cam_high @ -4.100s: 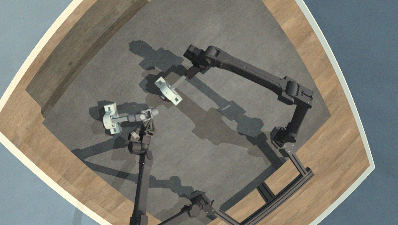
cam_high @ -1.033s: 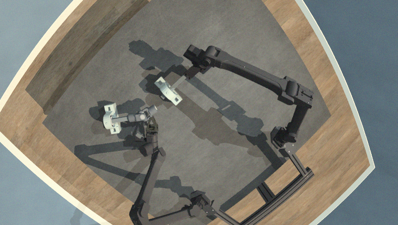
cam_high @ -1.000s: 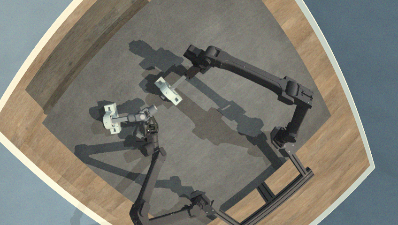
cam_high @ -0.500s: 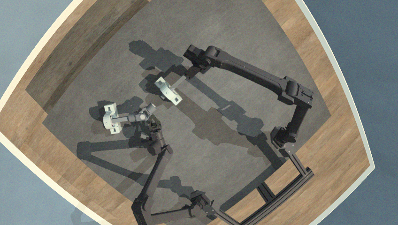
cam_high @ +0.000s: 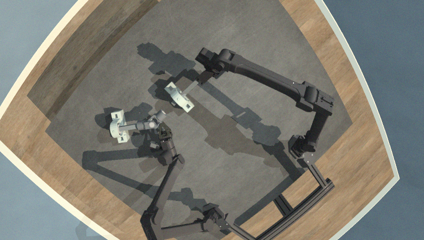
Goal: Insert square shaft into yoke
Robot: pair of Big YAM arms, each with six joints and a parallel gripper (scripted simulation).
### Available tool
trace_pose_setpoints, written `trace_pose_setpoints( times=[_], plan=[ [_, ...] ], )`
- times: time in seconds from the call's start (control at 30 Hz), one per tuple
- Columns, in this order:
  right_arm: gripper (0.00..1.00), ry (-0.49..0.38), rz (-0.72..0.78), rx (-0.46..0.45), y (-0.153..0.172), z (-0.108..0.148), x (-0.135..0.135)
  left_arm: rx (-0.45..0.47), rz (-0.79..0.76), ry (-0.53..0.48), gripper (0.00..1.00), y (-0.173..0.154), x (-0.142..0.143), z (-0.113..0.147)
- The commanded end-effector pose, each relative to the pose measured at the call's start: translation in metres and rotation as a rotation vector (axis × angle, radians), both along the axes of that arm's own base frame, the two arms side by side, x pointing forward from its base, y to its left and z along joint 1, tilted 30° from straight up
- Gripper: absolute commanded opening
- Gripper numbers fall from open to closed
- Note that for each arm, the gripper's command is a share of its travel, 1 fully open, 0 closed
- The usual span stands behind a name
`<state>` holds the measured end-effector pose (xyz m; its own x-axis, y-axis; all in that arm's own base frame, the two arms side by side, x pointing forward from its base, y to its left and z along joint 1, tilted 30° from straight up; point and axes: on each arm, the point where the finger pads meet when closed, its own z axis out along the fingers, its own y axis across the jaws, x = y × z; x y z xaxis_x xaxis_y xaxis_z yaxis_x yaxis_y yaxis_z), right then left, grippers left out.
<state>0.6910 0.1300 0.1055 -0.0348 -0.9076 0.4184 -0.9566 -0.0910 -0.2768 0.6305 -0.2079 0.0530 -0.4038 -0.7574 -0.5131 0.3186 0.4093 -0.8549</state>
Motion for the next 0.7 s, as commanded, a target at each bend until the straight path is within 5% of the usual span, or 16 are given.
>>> trace_pose_setpoints(
  times=[0.0, 0.67],
  plan=[
    [0.18, -0.019, 0.015, 0.008, 0.029, 0.0, 0.004, -0.057, -0.036, -0.022, 0.34, -0.02, -0.002, 0.013],
    [0.18, -0.016, 0.015, 0.009, 0.046, -0.007, 0.004, -0.046, -0.006, -0.02, 0.34, -0.009, 0.001, 0.012]
  ],
)
